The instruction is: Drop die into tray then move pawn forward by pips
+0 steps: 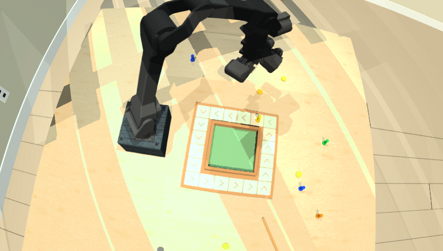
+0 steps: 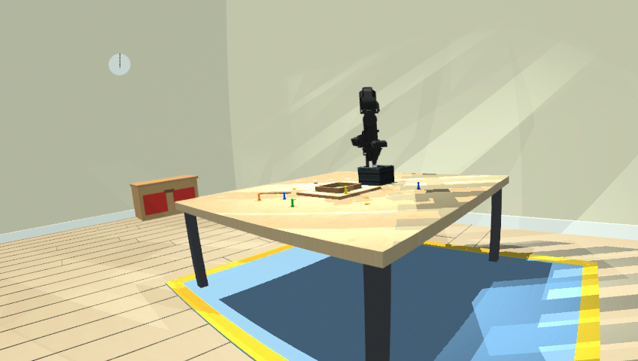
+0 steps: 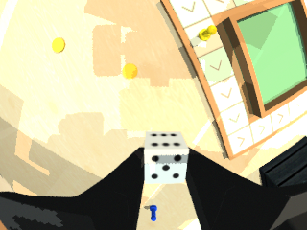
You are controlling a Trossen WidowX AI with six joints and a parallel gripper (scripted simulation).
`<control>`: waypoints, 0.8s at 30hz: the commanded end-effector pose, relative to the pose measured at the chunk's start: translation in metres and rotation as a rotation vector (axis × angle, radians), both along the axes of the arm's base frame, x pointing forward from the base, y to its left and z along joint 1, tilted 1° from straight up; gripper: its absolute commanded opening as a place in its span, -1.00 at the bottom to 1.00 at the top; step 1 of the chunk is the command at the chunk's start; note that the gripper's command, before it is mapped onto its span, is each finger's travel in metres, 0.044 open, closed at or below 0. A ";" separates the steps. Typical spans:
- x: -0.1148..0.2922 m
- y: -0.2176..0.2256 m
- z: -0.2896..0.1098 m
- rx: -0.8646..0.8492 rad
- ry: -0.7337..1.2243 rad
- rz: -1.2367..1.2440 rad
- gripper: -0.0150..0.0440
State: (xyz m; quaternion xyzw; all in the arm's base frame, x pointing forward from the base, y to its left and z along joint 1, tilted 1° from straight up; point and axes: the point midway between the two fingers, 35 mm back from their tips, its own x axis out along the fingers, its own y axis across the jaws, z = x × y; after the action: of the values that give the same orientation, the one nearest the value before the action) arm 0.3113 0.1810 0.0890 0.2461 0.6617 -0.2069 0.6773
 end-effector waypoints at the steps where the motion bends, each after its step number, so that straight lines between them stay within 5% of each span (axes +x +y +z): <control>1: 0.003 -0.022 -0.004 -0.006 0.005 0.033 -0.49; 24: -0.010 -0.160 -0.034 -0.032 -0.005 0.363 -0.49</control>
State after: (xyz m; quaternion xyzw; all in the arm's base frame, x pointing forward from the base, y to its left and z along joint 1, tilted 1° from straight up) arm 0.3071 0.0350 0.0583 0.1250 0.6882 -0.1051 0.7069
